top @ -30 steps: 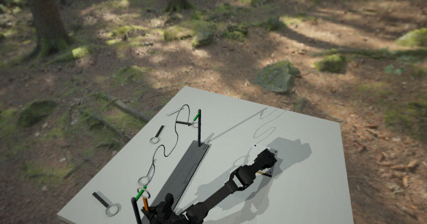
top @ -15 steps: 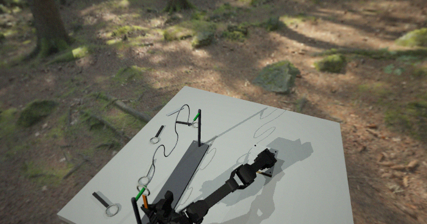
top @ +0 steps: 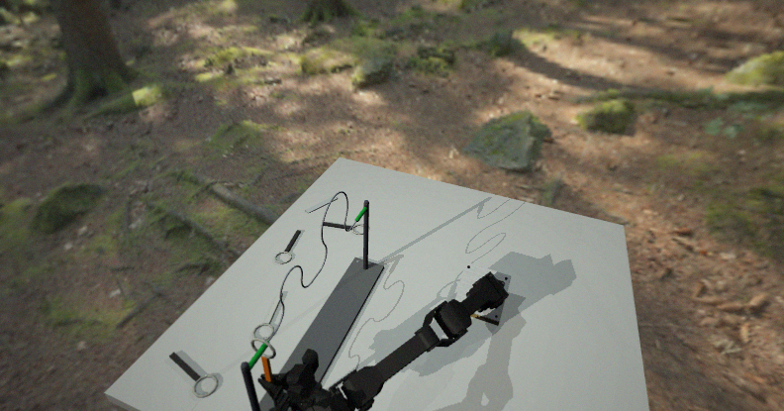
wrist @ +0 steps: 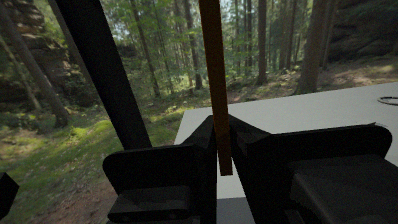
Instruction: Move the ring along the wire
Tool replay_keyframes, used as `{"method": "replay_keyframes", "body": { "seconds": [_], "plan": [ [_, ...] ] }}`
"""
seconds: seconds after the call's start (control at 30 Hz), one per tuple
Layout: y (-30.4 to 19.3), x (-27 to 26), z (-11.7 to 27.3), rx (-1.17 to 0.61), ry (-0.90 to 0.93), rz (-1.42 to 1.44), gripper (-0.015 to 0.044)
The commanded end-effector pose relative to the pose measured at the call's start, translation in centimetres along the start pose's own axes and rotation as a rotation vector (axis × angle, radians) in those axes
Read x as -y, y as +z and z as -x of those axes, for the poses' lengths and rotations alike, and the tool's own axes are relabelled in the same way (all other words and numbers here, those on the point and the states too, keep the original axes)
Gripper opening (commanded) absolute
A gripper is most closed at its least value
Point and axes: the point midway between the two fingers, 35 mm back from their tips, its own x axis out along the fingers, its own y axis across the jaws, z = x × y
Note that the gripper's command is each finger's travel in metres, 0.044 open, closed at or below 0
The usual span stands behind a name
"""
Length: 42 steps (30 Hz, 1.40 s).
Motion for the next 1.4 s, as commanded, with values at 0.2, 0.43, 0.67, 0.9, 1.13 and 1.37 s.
{"method": "replay_keyframes", "body": {
  "seconds": [0.2, 0.43, 0.67, 0.9, 1.13, 1.37],
  "plan": [
    [0.0, 0.2, 0.0, -0.004, 0.002, 0.005, -0.0150],
    [0.0, 0.7, 0.6, -0.053, 0.003, 0.006, -0.0150],
    [0.3, 1.5, 2.2, -0.182, 0.003, 0.007, -0.0150],
    [0.8, 2.2, 3.6, -0.302, 0.001, 0.011, -0.0150],
    [1.4, 3.1, 5.0, -0.423, -0.004, 0.028, -0.0150],
    [1.6, 4.2, 5.5, -0.472, -0.015, 0.065, -0.0150]
  ]
}}
